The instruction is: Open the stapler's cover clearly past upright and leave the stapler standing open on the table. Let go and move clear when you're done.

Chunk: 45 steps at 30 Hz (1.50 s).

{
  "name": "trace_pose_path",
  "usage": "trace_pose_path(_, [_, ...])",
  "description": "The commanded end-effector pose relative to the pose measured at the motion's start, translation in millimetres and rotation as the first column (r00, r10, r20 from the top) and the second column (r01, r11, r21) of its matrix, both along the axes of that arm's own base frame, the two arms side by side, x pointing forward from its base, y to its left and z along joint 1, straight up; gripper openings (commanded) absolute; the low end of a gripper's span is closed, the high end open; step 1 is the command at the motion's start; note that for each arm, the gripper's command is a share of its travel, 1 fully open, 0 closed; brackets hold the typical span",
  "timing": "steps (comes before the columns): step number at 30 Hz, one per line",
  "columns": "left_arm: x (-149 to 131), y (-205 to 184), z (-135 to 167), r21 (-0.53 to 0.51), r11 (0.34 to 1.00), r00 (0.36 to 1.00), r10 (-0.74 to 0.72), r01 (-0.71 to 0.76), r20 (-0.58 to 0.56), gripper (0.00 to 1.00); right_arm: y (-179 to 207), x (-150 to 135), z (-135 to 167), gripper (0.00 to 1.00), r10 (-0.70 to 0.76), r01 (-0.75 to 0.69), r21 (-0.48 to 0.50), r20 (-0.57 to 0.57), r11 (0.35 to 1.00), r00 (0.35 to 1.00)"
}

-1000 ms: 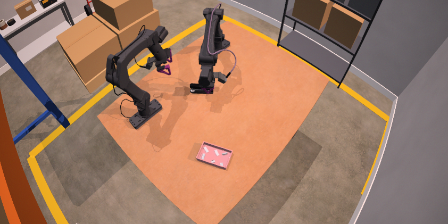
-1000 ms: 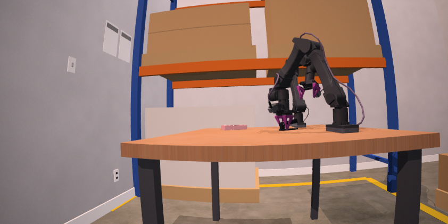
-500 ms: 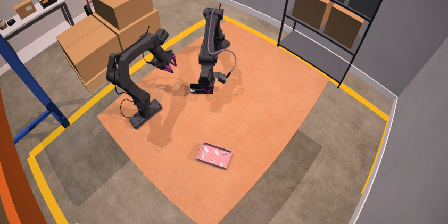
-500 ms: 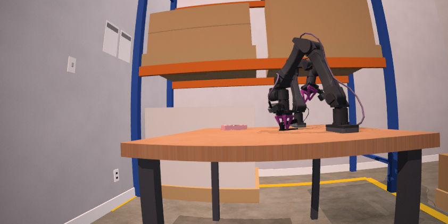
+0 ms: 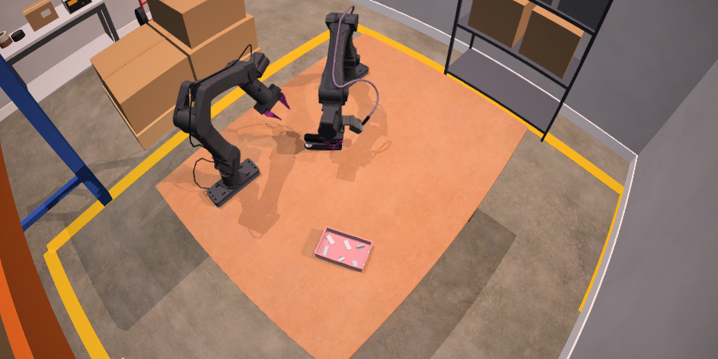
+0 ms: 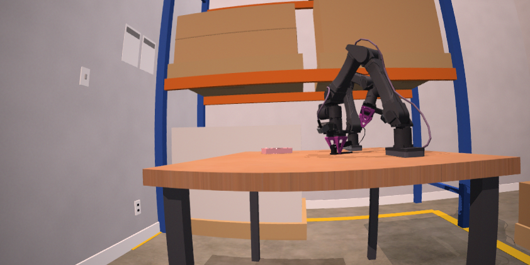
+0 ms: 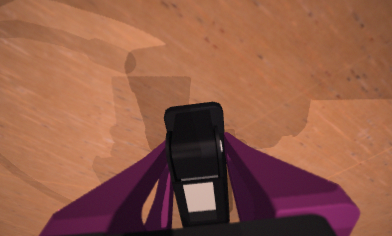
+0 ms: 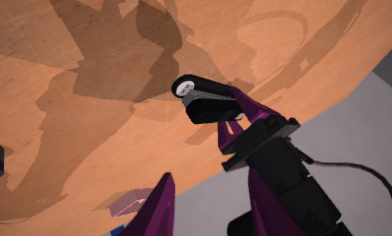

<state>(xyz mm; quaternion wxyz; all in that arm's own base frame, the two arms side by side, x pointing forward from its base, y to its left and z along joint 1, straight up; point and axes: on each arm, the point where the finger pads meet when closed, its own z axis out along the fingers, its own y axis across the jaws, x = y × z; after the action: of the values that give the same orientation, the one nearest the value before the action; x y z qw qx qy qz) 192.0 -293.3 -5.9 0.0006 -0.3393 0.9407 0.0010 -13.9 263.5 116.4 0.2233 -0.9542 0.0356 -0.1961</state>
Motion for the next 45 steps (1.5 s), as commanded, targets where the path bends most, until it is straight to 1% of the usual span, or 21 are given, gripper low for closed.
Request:
trace_pose_path(1, [2,-2,3,-0.014,1.0,1.0,0.007,-0.006,0.008,0.29,10,2,-7,0.46,-0.187,0.192,0.14,-0.045,0.971,0.981])
trace_pose_path(6, [2,-2,3,-0.014,1.0,1.0,0.007,-0.006,0.008,0.29,13,3,-15,0.46,-0.312,0.331,0.233,-0.116,0.914,0.943])
trace_pose_path(10, [2,-2,3,-0.014,1.0,1.0,0.007,-0.006,0.008,0.29,14,5,-21,0.46,-0.394,0.433,0.298,-0.183,0.851,0.901])
trace_pose_path(12, [2,-2,3,-0.014,1.0,1.0,0.007,-0.006,0.008,0.29,14,5,-21,0.46,-0.394,0.433,0.298,-0.183,0.851,0.901])
trace_pose_path(13, [2,-2,3,-0.014,1.0,1.0,0.007,-0.006,0.008,0.29,15,5,-21,0.46,-0.413,0.459,0.315,-0.204,0.831,0.888])
trace_pose_path(16, [2,-2,3,-0.014,1.0,1.0,0.007,-0.006,0.008,0.29,17,7,-27,0.46,-0.477,0.555,0.37,-0.286,0.745,0.831])
trace_pose_path(19, [2,-2,3,-0.014,1.0,1.0,0.007,-0.006,0.008,0.29,17,8,-31,0.46,-0.514,0.622,0.404,-0.352,0.67,0.782])
trace_pose_path(27, [2,-2,3,-0.014,1.0,1.0,0.007,-0.006,0.008,0.29,17,12,-40,0.46,-0.555,0.764,0.453,-0.526,0.459,0.645])
trace_pose_path(29, [2,-2,3,-0.014,1.0,1.0,0.007,-0.006,0.008,0.29,17,12,-40,0.46,-0.555,0.764,0.453,-0.526,0.459,0.645])
trace_pose_path(31, [2,-2,3,-0.014,1.0,1.0,0.007,-0.006,0.008,0.29,17,12,-41,0.46,-0.552,0.795,0.455,-0.573,0.401,0.606])
trace_pose_path(33, [2,-2,3,-0.014,1.0,1.0,0.007,-0.006,0.008,0.29,16,14,-44,0.46,-0.541,0.833,0.453,-0.635,0.318,0.552])
trace_pose_path(36, [2,-2,3,-0.014,1.0,1.0,0.007,-0.006,0.008,0.29,15,16,-47,0.46,-0.515,0.871,0.439,-0.707,0.219,0.486])
trace_pose_path(44, [2,-2,3,-0.014,1.0,1.0,0.007,-0.006,0.008,0.29,11,20,-54,0.46,-0.405,0.931,0.364,-0.852,-0.001,0.332])
trace_pose_path(45, [2,-2,3,-0.014,1.0,1.0,0.007,-0.006,0.008,0.29,11,20,-54,0.46,-0.405,0.931,0.364,-0.852,-0.001,0.332])
